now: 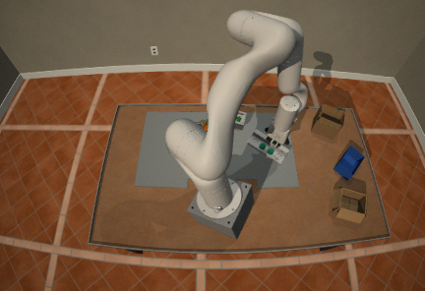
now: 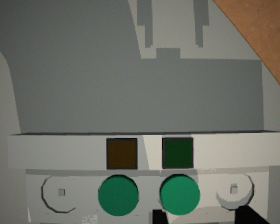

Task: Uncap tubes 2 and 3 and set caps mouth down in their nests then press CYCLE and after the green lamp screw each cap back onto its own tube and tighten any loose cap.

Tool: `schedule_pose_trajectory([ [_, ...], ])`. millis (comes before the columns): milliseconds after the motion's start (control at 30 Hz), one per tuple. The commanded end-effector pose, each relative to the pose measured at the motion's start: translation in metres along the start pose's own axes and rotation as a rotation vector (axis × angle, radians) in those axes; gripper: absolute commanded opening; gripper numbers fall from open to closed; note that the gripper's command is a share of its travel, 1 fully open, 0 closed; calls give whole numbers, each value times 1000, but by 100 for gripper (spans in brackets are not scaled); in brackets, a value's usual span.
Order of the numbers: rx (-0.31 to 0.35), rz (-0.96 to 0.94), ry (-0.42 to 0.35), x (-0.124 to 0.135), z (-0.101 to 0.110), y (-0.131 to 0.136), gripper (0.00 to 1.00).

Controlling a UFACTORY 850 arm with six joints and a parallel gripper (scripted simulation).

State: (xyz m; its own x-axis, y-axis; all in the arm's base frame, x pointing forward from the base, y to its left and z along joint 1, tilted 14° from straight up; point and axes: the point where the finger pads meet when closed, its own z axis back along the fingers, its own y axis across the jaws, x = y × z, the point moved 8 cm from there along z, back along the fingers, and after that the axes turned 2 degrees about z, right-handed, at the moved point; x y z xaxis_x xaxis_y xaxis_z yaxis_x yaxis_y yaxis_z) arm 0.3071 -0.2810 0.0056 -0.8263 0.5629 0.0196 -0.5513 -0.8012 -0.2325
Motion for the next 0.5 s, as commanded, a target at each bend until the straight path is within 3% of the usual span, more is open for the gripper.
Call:
schedule_pose_trajectory([
  [0, -8, -1, -21, -3, 24, 1, 46],
  [233, -7, -1, -21, -4, 57, 1, 46],
  [467, -7, -1, -21, -4, 57, 1, 46],
])
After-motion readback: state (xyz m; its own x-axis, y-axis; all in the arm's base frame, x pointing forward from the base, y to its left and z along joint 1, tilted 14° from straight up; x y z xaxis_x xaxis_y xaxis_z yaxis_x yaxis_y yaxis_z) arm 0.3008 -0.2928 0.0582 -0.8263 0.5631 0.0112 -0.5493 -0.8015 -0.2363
